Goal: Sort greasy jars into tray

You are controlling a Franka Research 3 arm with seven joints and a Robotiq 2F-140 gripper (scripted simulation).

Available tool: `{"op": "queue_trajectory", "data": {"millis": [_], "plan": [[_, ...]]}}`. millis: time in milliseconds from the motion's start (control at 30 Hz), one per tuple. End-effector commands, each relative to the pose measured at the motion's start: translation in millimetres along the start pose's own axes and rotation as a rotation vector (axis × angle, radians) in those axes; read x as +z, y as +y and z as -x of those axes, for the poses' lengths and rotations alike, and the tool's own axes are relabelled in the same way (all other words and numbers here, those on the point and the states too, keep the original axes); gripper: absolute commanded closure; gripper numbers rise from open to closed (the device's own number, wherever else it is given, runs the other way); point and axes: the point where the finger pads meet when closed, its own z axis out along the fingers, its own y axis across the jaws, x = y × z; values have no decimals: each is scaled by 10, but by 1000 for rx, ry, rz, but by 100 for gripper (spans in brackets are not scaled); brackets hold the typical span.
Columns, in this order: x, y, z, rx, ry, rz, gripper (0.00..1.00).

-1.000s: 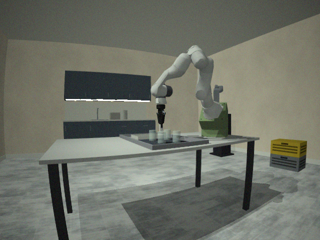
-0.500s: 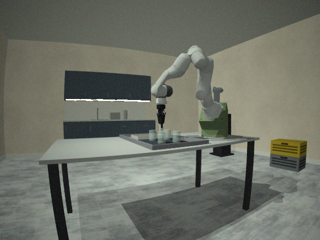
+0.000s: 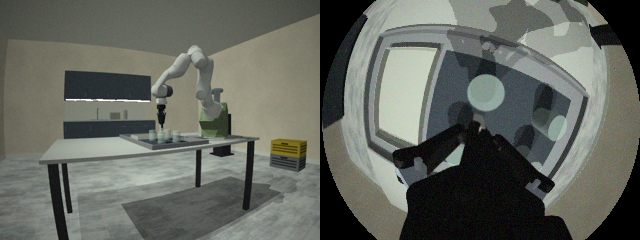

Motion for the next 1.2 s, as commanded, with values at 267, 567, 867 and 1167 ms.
{"op": "queue_trajectory", "data": {"millis": [267, 567, 867, 1167], "plan": [[0, -4, -14, -5, -2, -3, 100], [0, -4, -24, -5, -2, -3, 100], [0, -4, -36, -5, -2, -3, 100], [0, -4, -45, -5, -2, -3, 100]]}}
